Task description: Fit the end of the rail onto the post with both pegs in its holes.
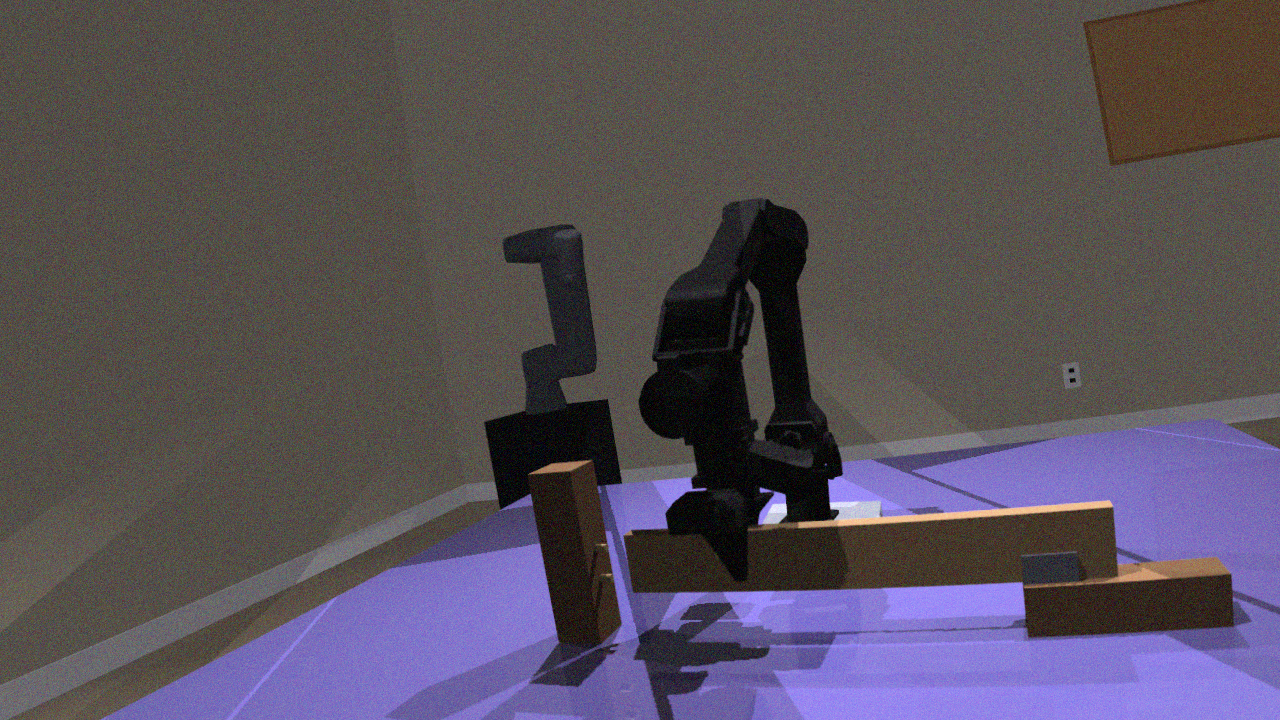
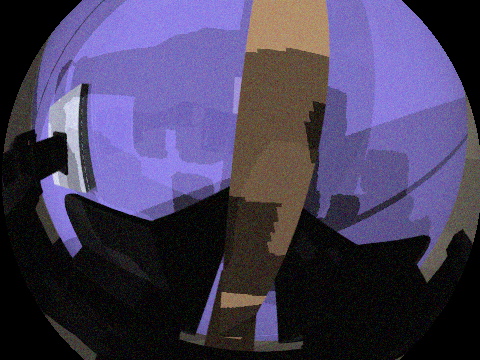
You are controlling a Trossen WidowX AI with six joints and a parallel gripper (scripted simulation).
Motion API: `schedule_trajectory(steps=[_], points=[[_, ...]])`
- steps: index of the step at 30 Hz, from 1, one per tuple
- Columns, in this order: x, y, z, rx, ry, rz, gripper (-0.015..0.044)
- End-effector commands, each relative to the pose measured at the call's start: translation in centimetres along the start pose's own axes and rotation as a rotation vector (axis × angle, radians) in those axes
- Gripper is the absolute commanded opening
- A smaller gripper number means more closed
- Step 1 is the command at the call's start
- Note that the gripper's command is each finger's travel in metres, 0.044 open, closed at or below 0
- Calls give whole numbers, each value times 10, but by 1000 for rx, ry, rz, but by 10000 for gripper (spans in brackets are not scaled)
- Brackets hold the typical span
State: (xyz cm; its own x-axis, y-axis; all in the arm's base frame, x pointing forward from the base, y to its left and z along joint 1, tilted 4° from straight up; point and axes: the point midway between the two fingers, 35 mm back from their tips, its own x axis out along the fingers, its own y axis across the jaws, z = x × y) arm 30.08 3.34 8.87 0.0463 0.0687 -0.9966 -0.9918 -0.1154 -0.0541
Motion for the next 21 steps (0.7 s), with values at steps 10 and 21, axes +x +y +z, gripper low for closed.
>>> schedule_trajectory(steps=[10, 21], points=[[-3, -4, -4, -4, -1, -10, 0], [-2, -5, -7, -4, 0, -10, 0]])
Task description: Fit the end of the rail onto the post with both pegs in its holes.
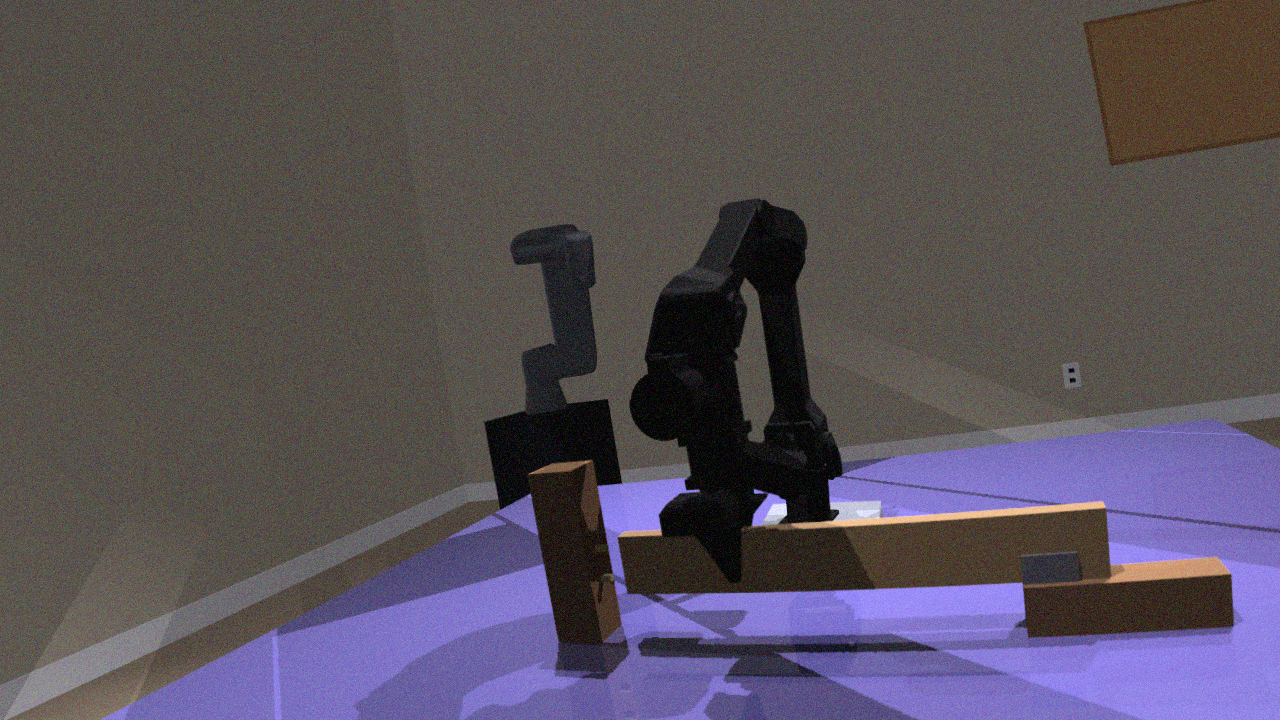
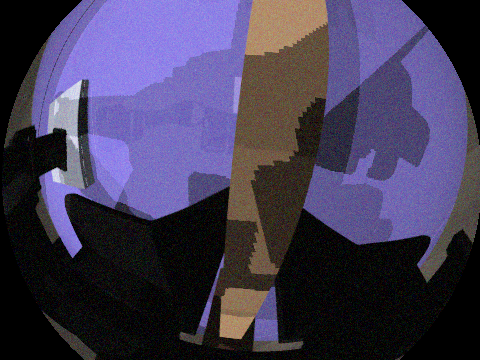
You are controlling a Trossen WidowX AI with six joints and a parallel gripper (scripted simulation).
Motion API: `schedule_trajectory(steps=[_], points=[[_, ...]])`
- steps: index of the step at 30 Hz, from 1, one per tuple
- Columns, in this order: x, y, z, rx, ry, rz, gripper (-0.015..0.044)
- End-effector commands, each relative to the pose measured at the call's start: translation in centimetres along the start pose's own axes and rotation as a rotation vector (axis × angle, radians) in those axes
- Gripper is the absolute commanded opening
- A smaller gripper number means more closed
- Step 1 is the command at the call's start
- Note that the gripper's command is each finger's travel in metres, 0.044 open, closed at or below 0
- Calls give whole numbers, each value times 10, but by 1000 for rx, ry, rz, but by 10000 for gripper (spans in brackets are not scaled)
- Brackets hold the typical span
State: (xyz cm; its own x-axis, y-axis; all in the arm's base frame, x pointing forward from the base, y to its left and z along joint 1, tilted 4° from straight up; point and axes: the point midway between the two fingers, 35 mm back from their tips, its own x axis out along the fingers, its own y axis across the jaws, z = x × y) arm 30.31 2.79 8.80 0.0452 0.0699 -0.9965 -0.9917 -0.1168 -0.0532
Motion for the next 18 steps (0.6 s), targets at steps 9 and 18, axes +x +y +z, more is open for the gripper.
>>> schedule_trajectory(steps=[9, 18], points=[[-3, -3, -4, -2, 1, -11, 0], [-3, -3, -7, -3, 2, -11, 0]])
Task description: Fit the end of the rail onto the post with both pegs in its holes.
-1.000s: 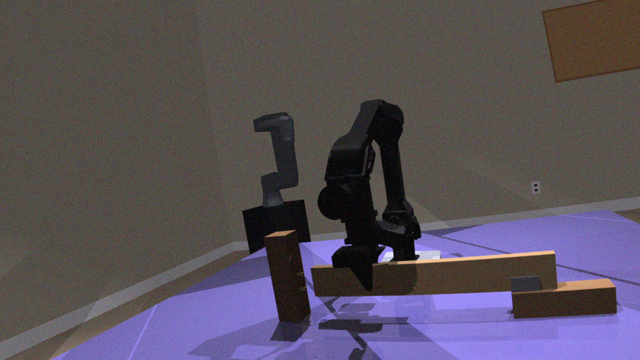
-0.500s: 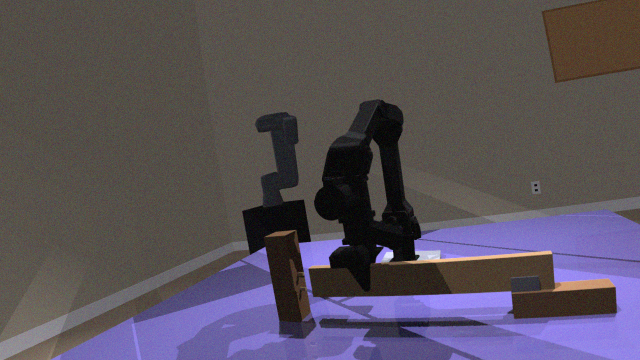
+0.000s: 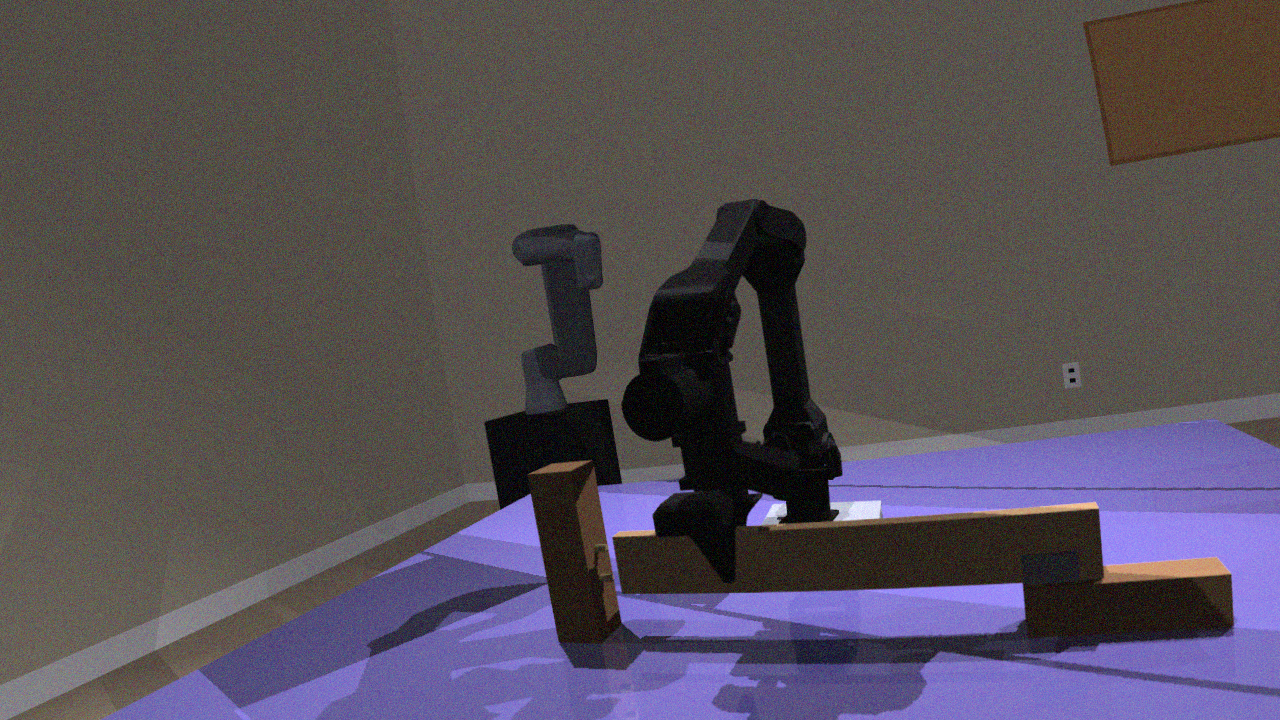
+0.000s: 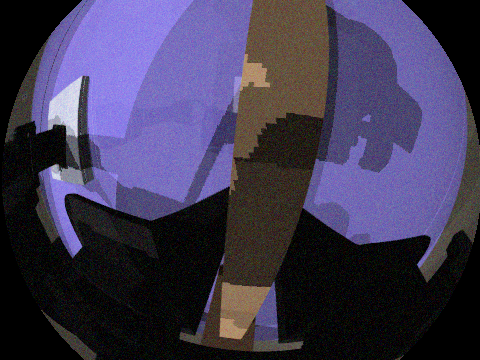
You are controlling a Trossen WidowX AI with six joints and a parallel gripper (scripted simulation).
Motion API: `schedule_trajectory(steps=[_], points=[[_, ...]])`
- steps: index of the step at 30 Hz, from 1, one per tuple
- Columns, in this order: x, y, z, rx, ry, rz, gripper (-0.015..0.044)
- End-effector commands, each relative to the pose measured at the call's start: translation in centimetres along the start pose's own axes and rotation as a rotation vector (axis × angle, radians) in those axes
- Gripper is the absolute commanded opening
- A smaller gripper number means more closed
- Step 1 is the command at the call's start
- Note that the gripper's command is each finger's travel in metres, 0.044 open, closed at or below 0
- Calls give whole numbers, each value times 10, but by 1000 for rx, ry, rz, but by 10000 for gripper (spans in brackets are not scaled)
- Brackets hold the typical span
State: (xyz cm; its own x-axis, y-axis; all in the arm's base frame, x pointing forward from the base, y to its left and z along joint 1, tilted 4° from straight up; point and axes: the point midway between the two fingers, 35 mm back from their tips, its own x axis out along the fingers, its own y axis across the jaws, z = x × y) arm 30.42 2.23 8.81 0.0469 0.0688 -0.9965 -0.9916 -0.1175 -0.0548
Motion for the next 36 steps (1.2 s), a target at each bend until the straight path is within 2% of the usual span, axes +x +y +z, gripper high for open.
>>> schedule_trajectory(steps=[1, 36], points=[[-3, -2, -2, -2, 0, -9, 0], [-2, -2, -13, -2, 1, -9, 0]])
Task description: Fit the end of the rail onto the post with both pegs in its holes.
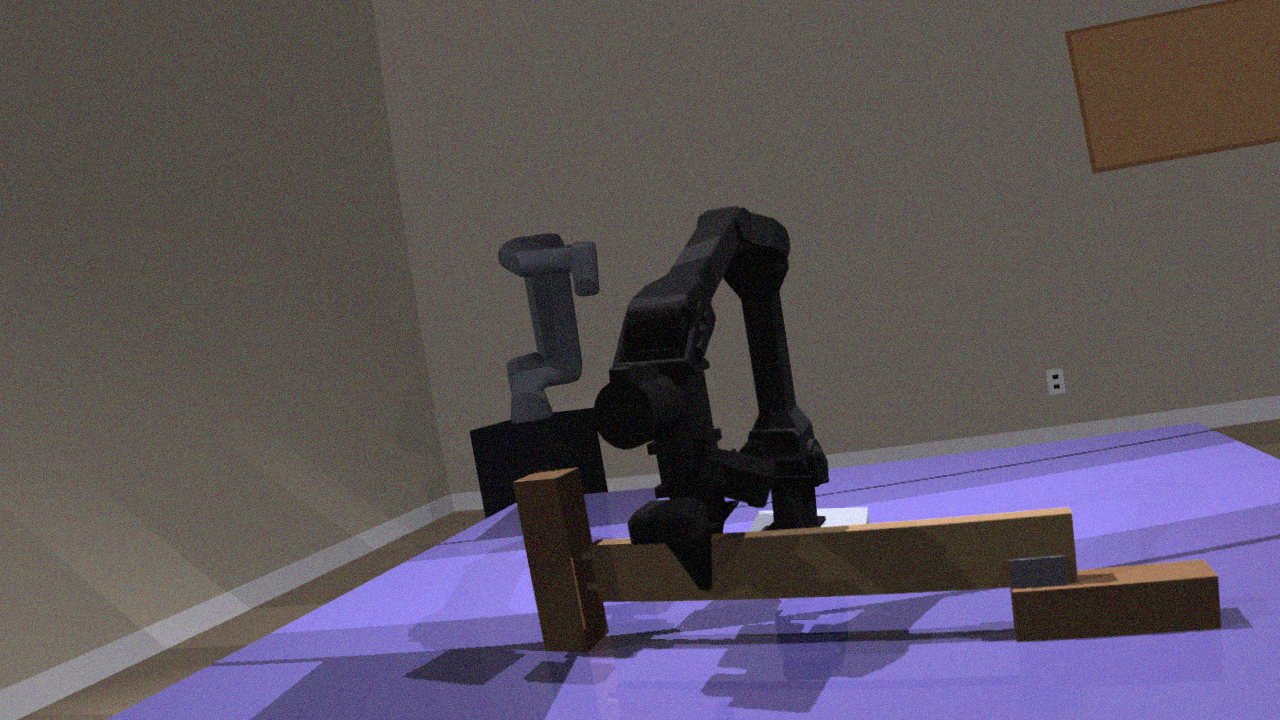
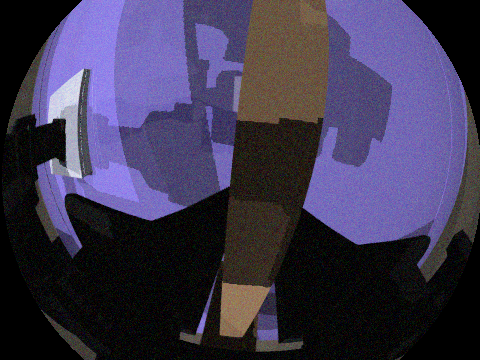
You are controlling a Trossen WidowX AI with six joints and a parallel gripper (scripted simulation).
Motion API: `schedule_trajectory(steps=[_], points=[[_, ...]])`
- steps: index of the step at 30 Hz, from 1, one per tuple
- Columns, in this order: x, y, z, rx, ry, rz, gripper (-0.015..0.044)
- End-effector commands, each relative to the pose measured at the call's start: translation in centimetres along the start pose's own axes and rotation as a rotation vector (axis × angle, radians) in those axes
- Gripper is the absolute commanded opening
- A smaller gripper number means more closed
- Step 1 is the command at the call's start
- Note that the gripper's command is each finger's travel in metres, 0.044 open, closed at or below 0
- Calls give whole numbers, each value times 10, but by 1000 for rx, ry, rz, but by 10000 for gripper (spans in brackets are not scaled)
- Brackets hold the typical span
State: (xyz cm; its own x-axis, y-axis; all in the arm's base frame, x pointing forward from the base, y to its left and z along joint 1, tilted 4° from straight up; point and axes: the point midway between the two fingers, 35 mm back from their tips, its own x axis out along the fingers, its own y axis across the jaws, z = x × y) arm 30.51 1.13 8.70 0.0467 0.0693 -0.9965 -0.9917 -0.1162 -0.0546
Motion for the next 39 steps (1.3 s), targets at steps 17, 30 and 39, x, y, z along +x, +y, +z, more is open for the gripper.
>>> schedule_trajectory(steps=[17, 30, 39], points=[[-3, -2, -7, -3, 2, -9, 0], [-3, -2, -11, -3, 3, -9, 0], [-3, -3, -14, -3, 3, -9, 0]])
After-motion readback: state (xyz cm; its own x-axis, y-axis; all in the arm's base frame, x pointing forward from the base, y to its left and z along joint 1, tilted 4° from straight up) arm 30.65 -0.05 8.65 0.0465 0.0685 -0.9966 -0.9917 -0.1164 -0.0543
